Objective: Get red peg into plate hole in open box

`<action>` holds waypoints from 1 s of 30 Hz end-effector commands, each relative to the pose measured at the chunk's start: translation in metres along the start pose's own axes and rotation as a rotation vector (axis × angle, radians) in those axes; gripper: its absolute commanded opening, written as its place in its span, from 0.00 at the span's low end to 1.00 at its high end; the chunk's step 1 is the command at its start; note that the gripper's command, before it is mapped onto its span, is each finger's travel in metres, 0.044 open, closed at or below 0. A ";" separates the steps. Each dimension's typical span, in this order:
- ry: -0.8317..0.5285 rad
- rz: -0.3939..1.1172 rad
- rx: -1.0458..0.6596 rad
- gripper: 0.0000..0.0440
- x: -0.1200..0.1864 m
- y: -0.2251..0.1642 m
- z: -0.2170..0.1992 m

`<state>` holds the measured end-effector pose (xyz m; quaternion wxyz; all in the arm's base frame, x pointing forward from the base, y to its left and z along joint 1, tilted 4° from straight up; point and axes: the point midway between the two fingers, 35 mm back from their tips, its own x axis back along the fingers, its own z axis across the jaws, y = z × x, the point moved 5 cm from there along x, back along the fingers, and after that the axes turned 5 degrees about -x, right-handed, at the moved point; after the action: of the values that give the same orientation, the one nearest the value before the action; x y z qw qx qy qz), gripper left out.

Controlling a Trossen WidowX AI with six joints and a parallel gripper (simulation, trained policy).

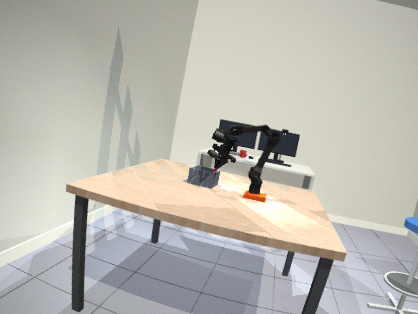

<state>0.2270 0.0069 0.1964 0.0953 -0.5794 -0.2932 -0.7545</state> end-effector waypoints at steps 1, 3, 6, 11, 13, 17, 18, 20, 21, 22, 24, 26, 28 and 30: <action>-0.004 -0.018 -0.017 0.00 -0.001 0.016 0.000; -0.005 -0.025 -0.028 0.00 -0.002 0.023 0.000; -0.006 -0.034 -0.046 0.00 -0.006 0.033 -0.001; -0.007 -0.047 -0.075 0.00 -0.013 0.048 -0.002; -0.008 -0.052 -0.087 0.00 -0.016 0.054 -0.003; -0.008 -0.060 -0.110 0.00 -0.024 0.065 -0.004; -0.008 -0.061 -0.116 0.00 -0.025 0.068 -0.004; -0.009 -0.063 -0.126 0.00 -0.029 0.073 -0.005; -0.009 -0.063 -0.131 0.00 -0.031 0.075 -0.005; -0.010 -0.063 -0.135 0.00 -0.033 0.077 -0.006; -0.010 -0.061 -0.144 0.01 -0.037 0.081 -0.006; -0.011 -0.057 -0.151 0.01 -0.041 0.085 -0.007; -0.012 -0.052 -0.157 0.01 -0.044 0.088 -0.007; -0.014 -0.046 -0.162 0.01 -0.048 0.091 -0.008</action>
<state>0.2751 -0.0750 0.1841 0.0270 -0.5828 -0.2497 -0.7729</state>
